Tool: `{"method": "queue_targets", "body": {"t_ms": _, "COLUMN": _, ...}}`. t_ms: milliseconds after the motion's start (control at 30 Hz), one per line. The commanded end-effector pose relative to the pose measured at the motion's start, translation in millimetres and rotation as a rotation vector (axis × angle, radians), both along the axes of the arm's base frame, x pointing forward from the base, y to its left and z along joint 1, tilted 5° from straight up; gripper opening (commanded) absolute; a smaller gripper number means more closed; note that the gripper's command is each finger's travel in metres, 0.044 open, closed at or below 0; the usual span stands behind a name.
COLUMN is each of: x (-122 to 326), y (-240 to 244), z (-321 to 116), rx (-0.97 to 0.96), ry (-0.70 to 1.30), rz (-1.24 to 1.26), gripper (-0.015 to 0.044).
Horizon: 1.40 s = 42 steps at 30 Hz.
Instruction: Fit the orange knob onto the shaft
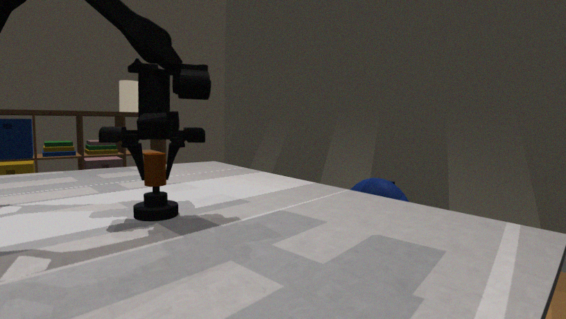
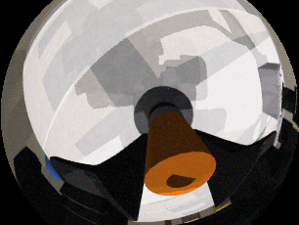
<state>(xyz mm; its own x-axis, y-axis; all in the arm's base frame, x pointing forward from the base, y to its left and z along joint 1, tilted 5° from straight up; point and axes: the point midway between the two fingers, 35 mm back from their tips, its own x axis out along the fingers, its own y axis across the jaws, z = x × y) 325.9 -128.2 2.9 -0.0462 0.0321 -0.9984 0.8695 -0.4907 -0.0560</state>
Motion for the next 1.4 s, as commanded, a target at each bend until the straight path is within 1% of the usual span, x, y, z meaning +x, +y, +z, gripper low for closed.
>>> {"method": "queue_targets", "body": {"t_ms": 0, "x": 0.9, "y": -0.7, "z": 3.3, "rx": -0.002, "ry": -0.001, "rz": -0.004, "gripper": 0.0}}
{"method": "queue_targets", "body": {"t_ms": 133, "x": 1.5, "y": -0.9, "z": 4.3, "rx": -0.003, "ry": 0.0, "rz": -0.029, "gripper": 0.0}}
{"method": "queue_targets", "body": {"t_ms": 333, "x": 1.0, "y": -0.5, "z": 1.8, "rx": -0.012, "ry": 0.005, "rz": -0.213, "gripper": 0.0}}
{"method": "queue_targets", "body": {"t_ms": 1000, "x": 0.2, "y": -0.2, "z": -0.7, "rx": -0.012, "ry": 0.006, "rz": -0.213, "gripper": 0.0}}
{"method": "queue_targets", "body": {"t_ms": 1200, "x": 1.8, "y": -1.0, "z": 4.4, "rx": -0.012, "ry": 0.005, "rz": -0.213, "gripper": 0.0}}
{"method": "queue_targets", "body": {"t_ms": 1367, "x": 2.1, "y": -1.1, "z": 4.0, "rx": -0.017, "ry": 0.009, "rz": -0.338, "gripper": 0.0}}
